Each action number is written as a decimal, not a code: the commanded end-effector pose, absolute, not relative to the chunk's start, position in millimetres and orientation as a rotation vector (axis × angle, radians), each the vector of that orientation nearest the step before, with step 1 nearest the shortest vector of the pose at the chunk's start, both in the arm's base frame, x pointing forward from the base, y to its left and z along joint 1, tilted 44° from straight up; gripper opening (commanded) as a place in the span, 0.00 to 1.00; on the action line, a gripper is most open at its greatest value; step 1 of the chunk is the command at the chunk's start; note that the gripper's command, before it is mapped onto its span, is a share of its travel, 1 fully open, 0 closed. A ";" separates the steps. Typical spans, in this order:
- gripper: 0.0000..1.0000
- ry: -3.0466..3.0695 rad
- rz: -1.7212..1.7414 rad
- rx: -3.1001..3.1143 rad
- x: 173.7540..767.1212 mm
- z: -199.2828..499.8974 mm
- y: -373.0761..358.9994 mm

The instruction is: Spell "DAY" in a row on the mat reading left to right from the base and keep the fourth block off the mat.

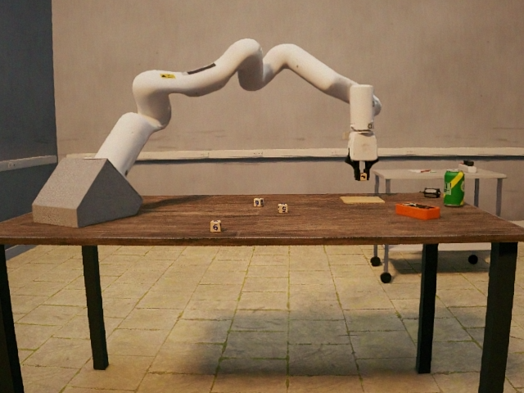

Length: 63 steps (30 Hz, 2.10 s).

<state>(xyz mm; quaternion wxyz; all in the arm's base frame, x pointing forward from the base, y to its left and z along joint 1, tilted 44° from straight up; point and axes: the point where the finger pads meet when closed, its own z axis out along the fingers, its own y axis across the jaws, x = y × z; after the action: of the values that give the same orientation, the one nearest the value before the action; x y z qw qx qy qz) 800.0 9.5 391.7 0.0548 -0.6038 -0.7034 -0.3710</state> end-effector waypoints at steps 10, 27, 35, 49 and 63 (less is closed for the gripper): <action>0.23 -2.136 -1.129 -1.834 820.9 355.6 39.1; 0.23 -2.136 -1.129 -1.834 825.4 347.3 45.8; 0.23 -2.136 -1.129 -1.834 825.4 347.3 45.8; 0.23 -2.136 -1.129 -1.834 825.4 347.3 45.8; 0.23 -2.136 -1.129 -1.834 825.6 346.9 46.1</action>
<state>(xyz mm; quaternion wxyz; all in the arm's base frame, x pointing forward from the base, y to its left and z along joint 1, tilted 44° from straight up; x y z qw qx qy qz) 825.1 46.6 345.8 0.0549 -0.6038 -0.7034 -0.3710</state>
